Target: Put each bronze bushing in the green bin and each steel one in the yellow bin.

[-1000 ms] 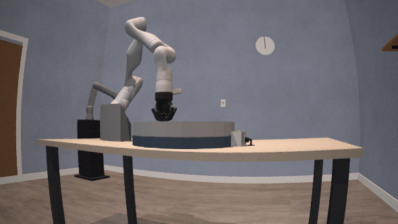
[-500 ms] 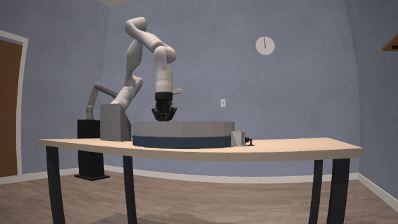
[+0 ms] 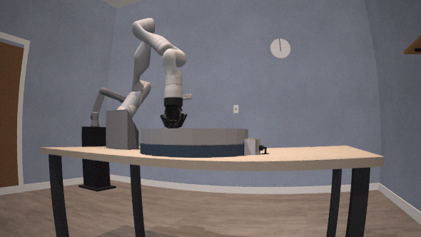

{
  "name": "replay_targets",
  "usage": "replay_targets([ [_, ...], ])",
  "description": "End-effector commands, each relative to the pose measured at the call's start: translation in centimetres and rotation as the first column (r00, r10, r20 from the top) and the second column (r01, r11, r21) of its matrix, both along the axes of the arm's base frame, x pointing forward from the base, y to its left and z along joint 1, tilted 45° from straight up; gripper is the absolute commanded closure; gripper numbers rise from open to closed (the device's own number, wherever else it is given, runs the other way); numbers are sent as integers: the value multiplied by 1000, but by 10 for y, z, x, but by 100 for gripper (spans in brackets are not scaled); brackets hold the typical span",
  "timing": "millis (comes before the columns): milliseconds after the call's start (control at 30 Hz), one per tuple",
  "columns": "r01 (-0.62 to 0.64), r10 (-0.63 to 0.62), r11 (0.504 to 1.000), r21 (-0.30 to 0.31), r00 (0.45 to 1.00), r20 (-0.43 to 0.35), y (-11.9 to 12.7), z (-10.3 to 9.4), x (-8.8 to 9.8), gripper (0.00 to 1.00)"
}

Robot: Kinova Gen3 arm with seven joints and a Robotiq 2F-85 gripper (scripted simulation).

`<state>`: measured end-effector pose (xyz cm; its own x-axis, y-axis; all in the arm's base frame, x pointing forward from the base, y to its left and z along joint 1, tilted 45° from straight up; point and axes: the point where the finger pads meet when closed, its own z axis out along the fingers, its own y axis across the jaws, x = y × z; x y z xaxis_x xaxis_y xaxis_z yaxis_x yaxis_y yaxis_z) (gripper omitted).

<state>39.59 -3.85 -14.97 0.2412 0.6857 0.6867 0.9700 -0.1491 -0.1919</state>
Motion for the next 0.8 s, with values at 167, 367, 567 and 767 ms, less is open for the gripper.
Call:
replay_targets([
  [167,2,-2,1000,-1,1000,0,-2,2,1,100],
  [367,2,-2,1000,-1,1000,0,-3,3,1,100],
  [567,3,-3,1000,-2,1000,0,-4,3,1,100],
  [767,2,-2,1000,-2,1000,1,-4,2,1,100],
])
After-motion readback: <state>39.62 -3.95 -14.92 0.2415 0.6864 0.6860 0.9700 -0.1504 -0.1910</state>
